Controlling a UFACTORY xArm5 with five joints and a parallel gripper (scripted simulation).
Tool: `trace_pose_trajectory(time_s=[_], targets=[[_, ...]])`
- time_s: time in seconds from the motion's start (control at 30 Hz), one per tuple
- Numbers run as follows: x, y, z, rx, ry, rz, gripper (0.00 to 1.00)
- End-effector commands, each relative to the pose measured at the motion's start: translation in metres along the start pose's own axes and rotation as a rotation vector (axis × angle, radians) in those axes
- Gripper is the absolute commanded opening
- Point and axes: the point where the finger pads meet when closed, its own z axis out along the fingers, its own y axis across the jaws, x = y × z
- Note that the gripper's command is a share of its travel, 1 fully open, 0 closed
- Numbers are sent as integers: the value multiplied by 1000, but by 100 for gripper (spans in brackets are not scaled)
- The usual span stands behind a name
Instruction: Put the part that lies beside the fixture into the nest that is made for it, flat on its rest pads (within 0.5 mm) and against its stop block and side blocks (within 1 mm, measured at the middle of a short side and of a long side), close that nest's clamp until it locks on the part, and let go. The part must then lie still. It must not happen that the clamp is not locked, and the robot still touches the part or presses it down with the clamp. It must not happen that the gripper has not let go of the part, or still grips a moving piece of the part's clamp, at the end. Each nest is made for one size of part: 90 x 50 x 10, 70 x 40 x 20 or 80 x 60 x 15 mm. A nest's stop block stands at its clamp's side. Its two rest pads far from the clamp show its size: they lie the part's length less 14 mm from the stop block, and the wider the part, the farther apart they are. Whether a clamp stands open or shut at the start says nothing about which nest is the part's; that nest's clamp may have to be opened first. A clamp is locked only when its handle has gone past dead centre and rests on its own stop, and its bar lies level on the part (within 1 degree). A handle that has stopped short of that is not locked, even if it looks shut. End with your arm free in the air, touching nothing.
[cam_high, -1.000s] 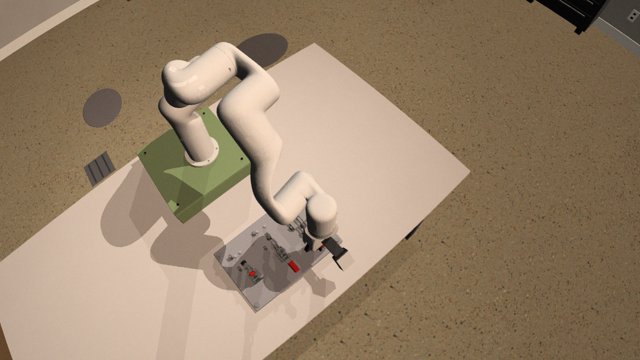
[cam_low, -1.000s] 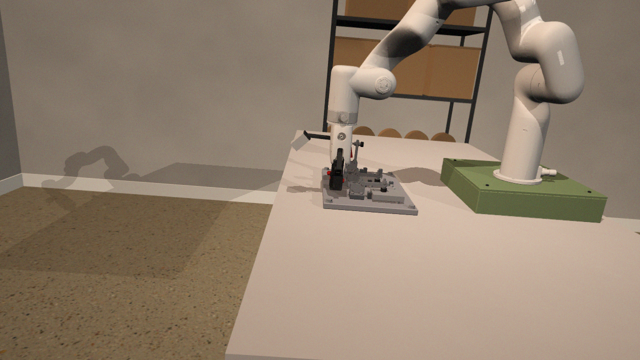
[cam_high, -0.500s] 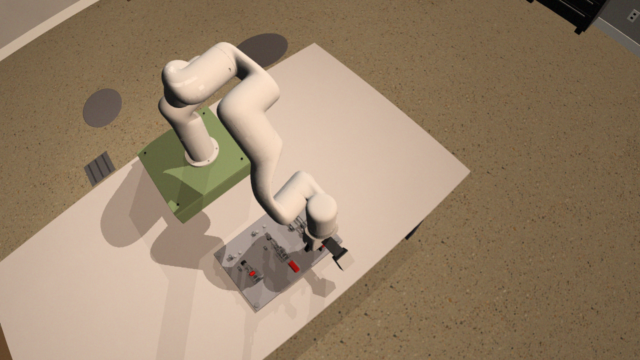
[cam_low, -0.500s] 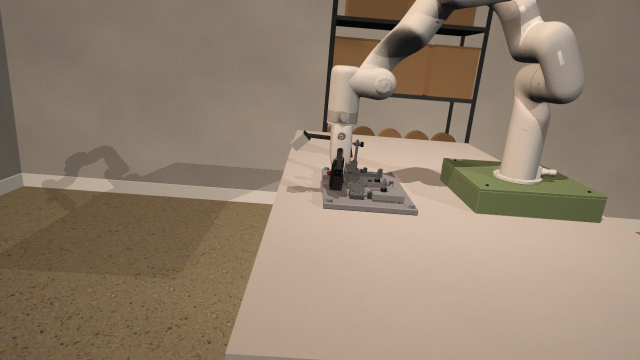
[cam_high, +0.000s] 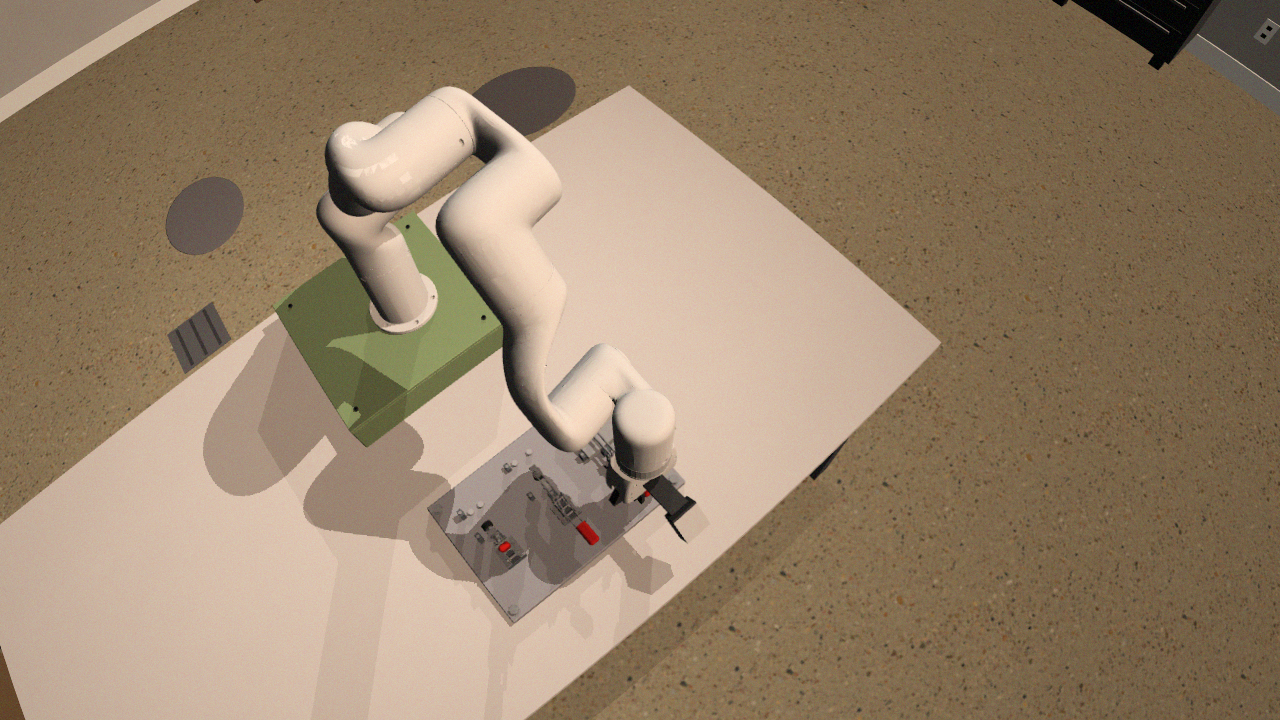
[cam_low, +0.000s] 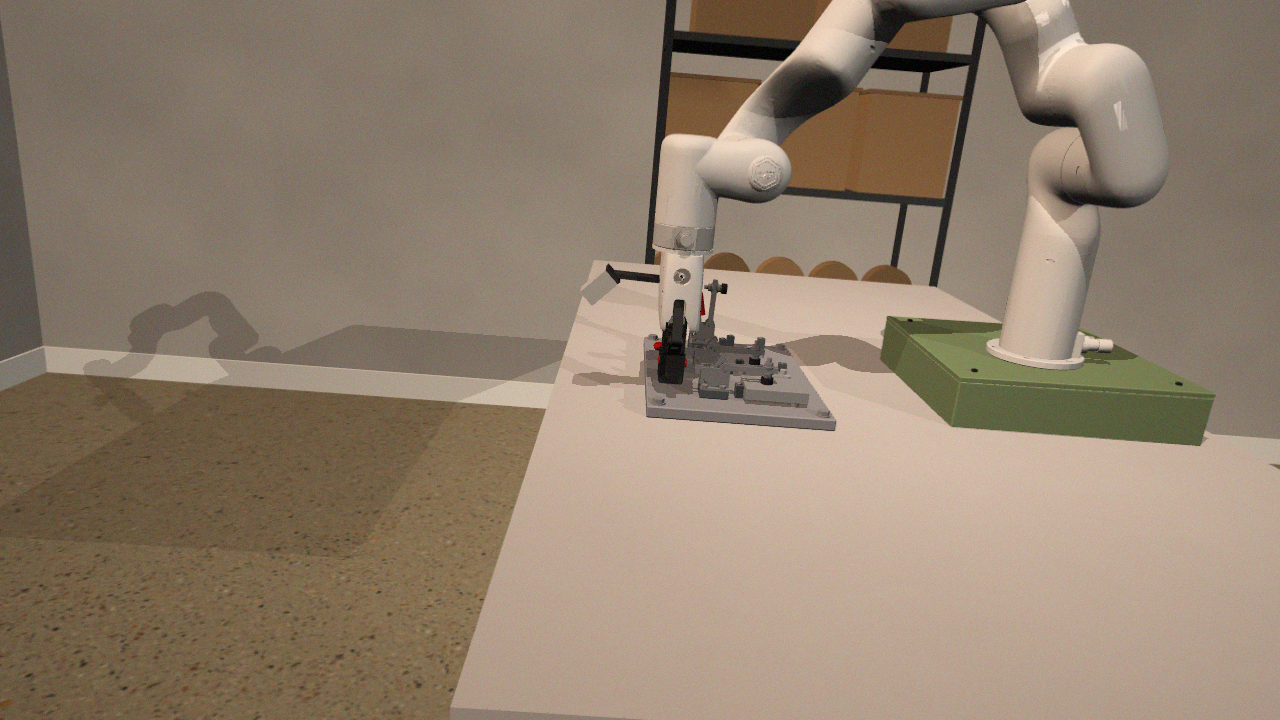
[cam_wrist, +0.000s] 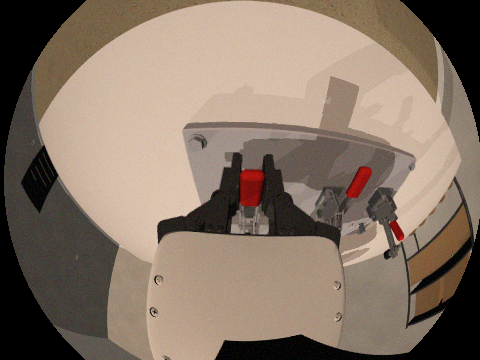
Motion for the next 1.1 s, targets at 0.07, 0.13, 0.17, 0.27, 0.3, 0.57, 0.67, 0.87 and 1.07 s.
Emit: trace_pose_trajectory(time_s=[0.07, 0.13, 0.17, 0.27, 0.3, 0.57, 0.67, 0.87, 1.07], targets=[[2, -1, 1, 1, 3, -1, 0], [2, -1, 2, 1, 3, -1, 0], [2, -1, 2, 1, 3, -1, 0], [2, -1, 2, 1, 3, -1, 0], [2, -1, 2, 1, 3, -1, 0], [2, -1, 2, 1, 3, -1, 0], [2, -1, 2, 1, 3, -1, 0], [2, -1, 2, 1, 3, -1, 47], [2, -1, 2, 1, 3, -1, 47]])
